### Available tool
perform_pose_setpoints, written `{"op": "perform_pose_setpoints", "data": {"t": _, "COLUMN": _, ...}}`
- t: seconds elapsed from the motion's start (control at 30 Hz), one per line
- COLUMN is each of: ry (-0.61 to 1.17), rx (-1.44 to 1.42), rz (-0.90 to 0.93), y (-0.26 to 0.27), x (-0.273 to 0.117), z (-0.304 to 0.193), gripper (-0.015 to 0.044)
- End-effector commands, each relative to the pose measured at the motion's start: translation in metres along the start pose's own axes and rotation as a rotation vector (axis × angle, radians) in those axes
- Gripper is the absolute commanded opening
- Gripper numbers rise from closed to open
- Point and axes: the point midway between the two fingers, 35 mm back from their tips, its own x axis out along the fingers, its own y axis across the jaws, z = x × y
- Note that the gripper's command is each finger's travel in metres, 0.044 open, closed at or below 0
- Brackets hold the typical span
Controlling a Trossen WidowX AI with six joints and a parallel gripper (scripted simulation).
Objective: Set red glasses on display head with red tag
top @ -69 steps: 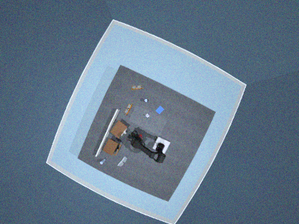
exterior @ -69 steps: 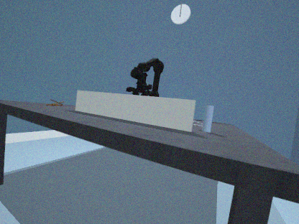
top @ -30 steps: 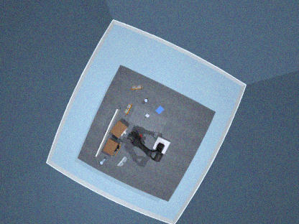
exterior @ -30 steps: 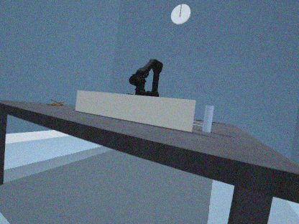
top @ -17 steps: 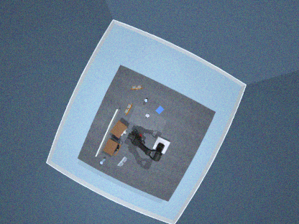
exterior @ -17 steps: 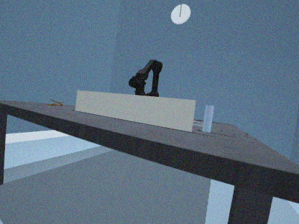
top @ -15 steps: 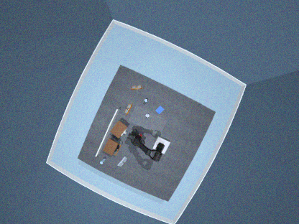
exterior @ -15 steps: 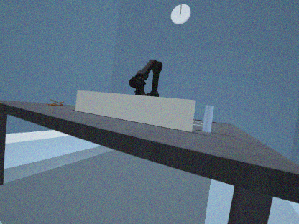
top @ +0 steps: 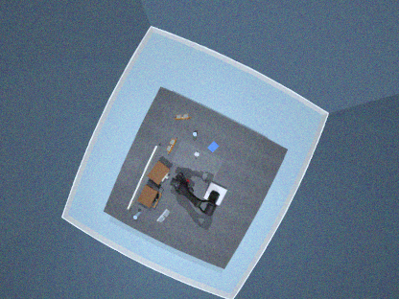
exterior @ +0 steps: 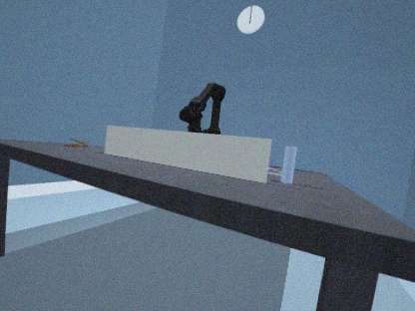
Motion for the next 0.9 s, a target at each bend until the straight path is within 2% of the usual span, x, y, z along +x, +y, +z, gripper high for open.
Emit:
{"op": "perform_pose_setpoints", "data": {"t": 0.0, "ry": 0.000, "rx": 0.000, "rz": 0.001, "y": 0.000, "x": 0.000, "z": 0.000, "gripper": 0.0040}}
{"op": "perform_pose_setpoints", "data": {"t": 0.2, "ry": 0.000, "rx": 0.000, "rz": 0.001, "y": 0.000, "x": 0.000, "z": 0.000, "gripper": 0.0000}}
{"op": "perform_pose_setpoints", "data": {"t": 0.43, "ry": 0.001, "rx": 0.000, "rz": 0.001, "y": -0.001, "x": -0.006, "z": 0.001, "gripper": 0.0000}}
{"op": "perform_pose_setpoints", "data": {"t": 0.87, "ry": 0.004, "rx": 0.002, "rz": -0.002, "y": -0.004, "x": -0.078, "z": 0.003, "gripper": 0.0000}}
